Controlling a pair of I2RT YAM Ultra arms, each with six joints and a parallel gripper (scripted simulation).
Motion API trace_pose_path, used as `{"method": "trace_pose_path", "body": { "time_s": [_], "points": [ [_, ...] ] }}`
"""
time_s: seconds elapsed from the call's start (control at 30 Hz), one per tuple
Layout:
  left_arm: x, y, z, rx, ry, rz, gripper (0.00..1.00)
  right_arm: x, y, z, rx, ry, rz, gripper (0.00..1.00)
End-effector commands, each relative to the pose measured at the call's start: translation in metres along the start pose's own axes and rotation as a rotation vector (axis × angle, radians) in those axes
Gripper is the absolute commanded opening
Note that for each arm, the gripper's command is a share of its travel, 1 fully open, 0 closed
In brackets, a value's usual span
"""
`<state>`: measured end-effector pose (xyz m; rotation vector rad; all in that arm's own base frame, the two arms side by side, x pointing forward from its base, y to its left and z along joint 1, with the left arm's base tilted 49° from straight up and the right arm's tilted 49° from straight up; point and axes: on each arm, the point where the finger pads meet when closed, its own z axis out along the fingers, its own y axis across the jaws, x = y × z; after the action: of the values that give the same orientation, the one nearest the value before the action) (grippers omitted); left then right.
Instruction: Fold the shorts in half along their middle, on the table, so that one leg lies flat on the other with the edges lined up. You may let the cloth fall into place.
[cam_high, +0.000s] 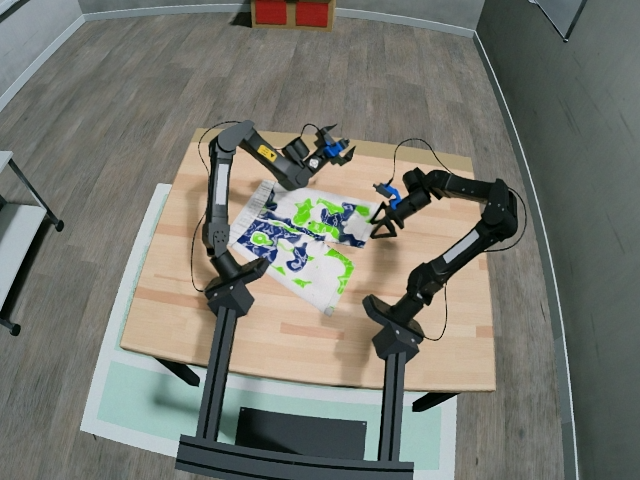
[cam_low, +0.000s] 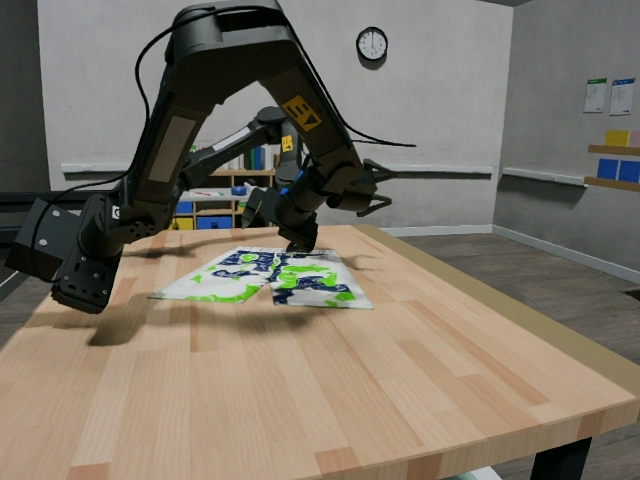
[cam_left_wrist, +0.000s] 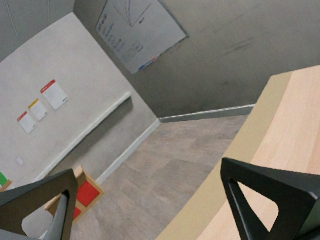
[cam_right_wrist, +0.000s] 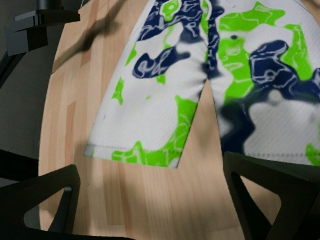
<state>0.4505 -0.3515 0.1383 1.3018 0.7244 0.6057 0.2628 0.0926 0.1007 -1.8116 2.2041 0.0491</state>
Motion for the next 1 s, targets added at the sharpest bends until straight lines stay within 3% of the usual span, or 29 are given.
{"method": "trace_pose_path", "body": {
  "time_s": [0.0, 0.53, 0.57, 0.67, 0.8, 0.93, 0.97],
  "points": [
    [-0.009, 0.009, 0.002, -0.021, -0.018, -0.001, 1.00, -0.003, 0.000, -0.003, 0.005, -0.007, -0.007, 1.00],
    [-0.009, 0.009, 0.002, -0.021, -0.018, -0.001, 1.00, -0.003, 0.000, -0.003, 0.005, -0.007, -0.007, 1.00],
    [-0.017, 0.017, -0.001, -0.016, -0.024, -0.034, 0.56, -0.008, 0.008, 0.009, -0.033, -0.011, -0.003, 0.56],
    [-0.005, 0.012, -0.002, 0.031, 0.023, -0.128, 0.56, -0.012, -0.002, 0.007, -0.001, 0.012, 0.026, 0.56],
    [0.007, 0.005, -0.010, 0.110, 0.110, -0.312, 0.56, -0.014, 0.002, 0.021, -0.013, 0.072, 0.084, 0.56],
    [0.028, -0.001, -0.029, 0.185, 0.262, -0.553, 0.56, -0.018, 0.010, 0.041, -0.021, 0.159, 0.154, 0.56],
    [0.020, -0.006, -0.033, 0.210, 0.268, -0.583, 0.56, -0.019, 0.011, 0.043, -0.017, 0.172, 0.162, 0.56]
  ]
}}
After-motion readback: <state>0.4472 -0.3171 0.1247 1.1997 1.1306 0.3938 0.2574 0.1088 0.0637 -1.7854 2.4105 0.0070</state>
